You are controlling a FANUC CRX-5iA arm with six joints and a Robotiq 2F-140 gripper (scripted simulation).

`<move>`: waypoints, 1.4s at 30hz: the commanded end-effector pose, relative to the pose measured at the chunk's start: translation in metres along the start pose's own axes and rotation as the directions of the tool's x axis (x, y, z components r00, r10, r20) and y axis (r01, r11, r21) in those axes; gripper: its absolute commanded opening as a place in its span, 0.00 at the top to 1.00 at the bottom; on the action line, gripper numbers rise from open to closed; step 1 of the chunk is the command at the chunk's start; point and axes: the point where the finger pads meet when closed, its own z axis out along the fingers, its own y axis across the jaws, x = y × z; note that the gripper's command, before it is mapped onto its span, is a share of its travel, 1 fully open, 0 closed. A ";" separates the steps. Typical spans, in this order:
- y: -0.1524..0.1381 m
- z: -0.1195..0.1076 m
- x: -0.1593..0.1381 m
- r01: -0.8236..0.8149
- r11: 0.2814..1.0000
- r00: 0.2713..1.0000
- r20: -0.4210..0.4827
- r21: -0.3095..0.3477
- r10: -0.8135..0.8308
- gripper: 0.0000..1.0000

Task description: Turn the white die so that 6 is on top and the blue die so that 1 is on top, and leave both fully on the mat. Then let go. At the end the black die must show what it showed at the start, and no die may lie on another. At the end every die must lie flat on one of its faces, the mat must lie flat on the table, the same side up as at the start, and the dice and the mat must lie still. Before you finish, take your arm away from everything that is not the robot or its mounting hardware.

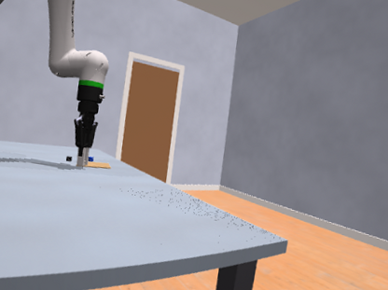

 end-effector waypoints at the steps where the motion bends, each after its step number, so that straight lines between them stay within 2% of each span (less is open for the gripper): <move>1: 0.000 -0.011 0.000 0.000 1.000 1.000 -0.004 0.002 0.000 0.91; 9: 0.000 -0.070 -0.001 0.000 1.000 1.000 -0.004 0.001 0.000 0.91; 13: 0.000 -0.086 -0.001 0.000 1.000 1.000 -0.004 0.001 0.000 0.91; 24: 0.000 -0.087 -0.001 -0.004 1.000 1.000 -0.004 0.001 0.004 0.91; 28: -0.002 -0.084 -0.002 -0.194 0.981 0.981 -0.004 0.002 0.194 0.91; 32: -0.003 -0.082 -0.004 -0.319 0.948 0.948 -0.004 0.003 0.319 0.91; 34: -0.003 -0.082 -0.004 -0.319 0.948 0.948 -0.004 0.003 0.319 0.91; 36: -0.005 -0.081 -0.005 -0.436 0.900 0.900 -0.004 0.003 0.436 0.91; 42: -0.006 -0.079 -0.006 -0.567 0.823 0.823 -0.004 0.004 0.567 0.91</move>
